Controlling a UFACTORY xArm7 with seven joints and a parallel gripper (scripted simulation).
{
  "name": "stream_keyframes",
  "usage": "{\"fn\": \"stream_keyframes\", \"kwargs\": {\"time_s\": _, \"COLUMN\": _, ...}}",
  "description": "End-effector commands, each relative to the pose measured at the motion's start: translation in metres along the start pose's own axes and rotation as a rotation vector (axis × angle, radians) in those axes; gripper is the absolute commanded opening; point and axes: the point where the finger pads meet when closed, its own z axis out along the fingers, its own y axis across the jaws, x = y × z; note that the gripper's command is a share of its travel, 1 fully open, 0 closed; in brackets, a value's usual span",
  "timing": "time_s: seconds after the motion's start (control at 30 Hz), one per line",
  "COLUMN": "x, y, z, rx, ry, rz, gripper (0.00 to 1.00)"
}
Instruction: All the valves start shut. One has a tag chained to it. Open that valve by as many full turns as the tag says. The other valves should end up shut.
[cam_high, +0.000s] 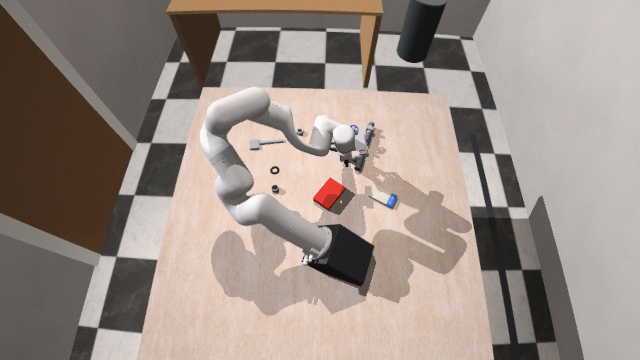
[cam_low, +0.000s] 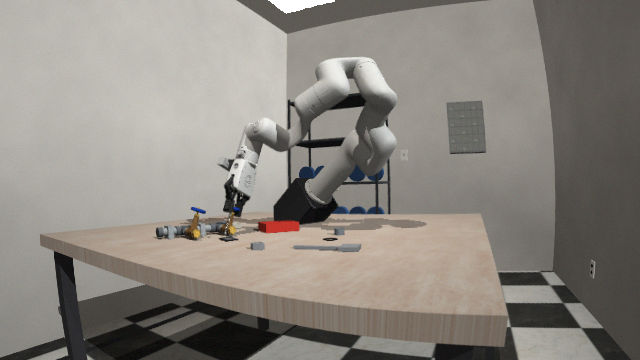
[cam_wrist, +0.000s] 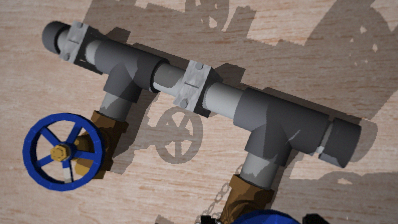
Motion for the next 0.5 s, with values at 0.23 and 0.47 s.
{"fn": "stream_keyframes", "kwargs": {"time_s": 0.23, "x": 0.0014, "y": -0.0011, "z": -0.0015, "rx": 0.003, "ry": 0.004, "rz": 0.0, "gripper": 0.0}}
{"fn": "stream_keyframes", "kwargs": {"time_s": 0.47, "x": 0.0014, "y": -0.0011, "z": -0.0015, "rx": 0.002, "ry": 0.004, "rz": -0.011, "gripper": 0.0}}
